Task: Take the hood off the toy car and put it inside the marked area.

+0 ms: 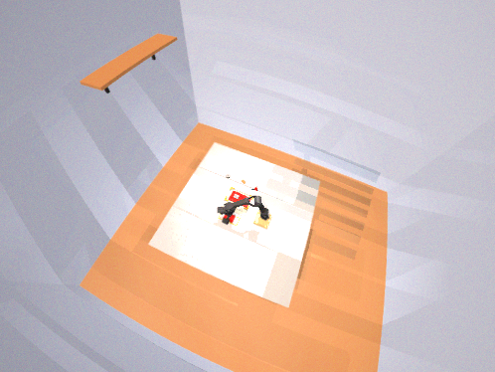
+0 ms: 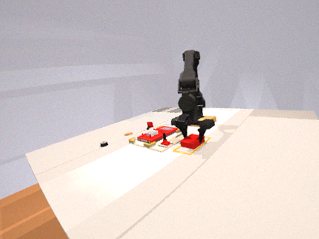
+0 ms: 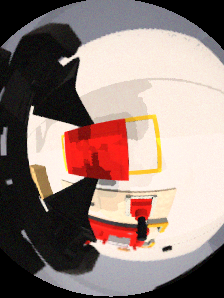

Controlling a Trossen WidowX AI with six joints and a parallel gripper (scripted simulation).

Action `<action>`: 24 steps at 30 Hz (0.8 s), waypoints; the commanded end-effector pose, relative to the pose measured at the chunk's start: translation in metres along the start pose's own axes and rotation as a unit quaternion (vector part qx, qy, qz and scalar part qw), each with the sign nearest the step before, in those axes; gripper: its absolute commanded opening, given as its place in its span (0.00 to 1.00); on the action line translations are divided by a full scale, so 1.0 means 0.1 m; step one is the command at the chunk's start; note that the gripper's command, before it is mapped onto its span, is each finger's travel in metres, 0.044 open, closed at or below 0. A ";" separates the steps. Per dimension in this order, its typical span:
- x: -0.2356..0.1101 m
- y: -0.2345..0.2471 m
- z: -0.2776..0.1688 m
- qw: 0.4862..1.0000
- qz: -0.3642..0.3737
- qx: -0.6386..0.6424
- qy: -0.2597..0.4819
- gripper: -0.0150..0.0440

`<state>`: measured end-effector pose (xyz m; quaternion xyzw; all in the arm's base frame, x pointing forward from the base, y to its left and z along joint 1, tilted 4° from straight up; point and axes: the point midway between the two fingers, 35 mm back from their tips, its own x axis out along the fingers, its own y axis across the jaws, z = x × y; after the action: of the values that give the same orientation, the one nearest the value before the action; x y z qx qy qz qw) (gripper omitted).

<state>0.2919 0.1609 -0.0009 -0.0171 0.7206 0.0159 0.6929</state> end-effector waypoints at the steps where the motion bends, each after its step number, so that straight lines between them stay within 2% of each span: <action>1: 0.00 0.00 0.00 1.000 0.000 0.000 0.000 0.52; 12: -0.02 0.00 0.00 1.000 0.000 0.000 0.000 1.00; 20: -0.70 -0.01 0.00 1.000 0.004 0.000 -0.002 1.00; 24: -0.72 -0.01 0.00 1.000 0.004 0.000 -0.002 1.00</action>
<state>0.2976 0.1615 0.0708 -0.0114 0.7125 0.0189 0.7013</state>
